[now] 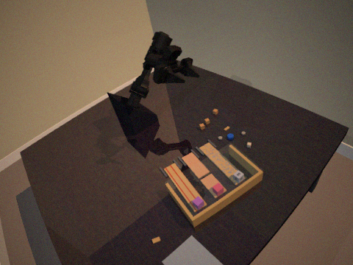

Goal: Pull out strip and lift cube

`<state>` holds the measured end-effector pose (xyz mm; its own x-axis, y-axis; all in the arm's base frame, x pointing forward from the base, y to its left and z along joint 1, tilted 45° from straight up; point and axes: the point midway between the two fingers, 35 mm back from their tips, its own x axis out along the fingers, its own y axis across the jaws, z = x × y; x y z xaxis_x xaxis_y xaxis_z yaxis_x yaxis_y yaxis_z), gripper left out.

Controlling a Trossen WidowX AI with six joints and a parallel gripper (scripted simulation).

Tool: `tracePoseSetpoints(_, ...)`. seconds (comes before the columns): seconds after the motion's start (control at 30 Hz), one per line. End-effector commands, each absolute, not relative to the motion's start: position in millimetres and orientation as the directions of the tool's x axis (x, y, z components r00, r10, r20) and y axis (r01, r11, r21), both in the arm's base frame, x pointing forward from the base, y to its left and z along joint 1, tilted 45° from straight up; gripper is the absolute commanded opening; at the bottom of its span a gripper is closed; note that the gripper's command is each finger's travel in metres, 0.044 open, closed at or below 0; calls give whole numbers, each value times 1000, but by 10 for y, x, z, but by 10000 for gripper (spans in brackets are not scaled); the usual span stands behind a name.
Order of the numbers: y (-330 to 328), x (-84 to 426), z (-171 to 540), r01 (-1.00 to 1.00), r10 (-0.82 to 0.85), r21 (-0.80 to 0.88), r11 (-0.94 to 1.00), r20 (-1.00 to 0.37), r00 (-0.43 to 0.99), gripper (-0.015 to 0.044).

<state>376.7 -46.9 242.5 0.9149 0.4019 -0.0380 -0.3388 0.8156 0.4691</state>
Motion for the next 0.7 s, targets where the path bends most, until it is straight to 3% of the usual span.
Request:
tracePoseSetpoints(0.0,-316,3689,1777,-295,453,558,775,-168,875,400)
tracePoseSetpoints(0.27,23,3269,718,-165,554,702,693,-372,745,400)
tracePoseSetpoints(0.67,31,3256,698,-162,556,704,691,-375,742,400)
